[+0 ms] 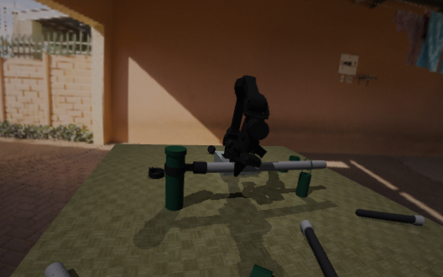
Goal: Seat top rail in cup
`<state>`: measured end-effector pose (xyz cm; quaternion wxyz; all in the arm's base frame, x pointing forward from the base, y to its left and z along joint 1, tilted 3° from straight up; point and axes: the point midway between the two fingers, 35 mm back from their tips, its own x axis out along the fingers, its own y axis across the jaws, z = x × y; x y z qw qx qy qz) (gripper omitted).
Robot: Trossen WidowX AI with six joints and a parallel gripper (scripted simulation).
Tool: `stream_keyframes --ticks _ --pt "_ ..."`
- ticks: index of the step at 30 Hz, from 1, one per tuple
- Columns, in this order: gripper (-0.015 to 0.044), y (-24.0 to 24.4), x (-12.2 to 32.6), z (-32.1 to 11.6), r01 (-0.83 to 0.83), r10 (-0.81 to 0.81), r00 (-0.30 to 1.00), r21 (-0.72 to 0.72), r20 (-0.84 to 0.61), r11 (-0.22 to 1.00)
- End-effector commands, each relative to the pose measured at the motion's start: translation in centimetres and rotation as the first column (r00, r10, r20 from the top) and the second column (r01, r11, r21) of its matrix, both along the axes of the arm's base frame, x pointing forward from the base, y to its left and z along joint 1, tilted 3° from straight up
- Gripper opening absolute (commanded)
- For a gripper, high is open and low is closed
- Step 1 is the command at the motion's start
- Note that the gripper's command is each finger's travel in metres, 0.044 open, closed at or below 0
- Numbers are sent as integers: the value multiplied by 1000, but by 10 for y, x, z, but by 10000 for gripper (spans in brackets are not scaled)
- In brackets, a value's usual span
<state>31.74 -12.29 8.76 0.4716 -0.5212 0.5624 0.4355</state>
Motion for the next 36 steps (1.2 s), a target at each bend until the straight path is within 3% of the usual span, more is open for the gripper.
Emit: stream_keyframes --ticks 1,7,17,24,31,36 --pt "0 0 0 0 0 0 1000 -1 0 1000" --pt "0 0 0 0 0 0 1000 -1 0 1000" --pt "263 1 0 1 0 0 1000 -1 0 1000" --pt "440 26 2 28 0 0 1000 2 0 1000" --pt "440 36 3 40 -10 10 1000 2 5 1000" --pt "440 43 0 75 -10 10 1000 3 5 1000"
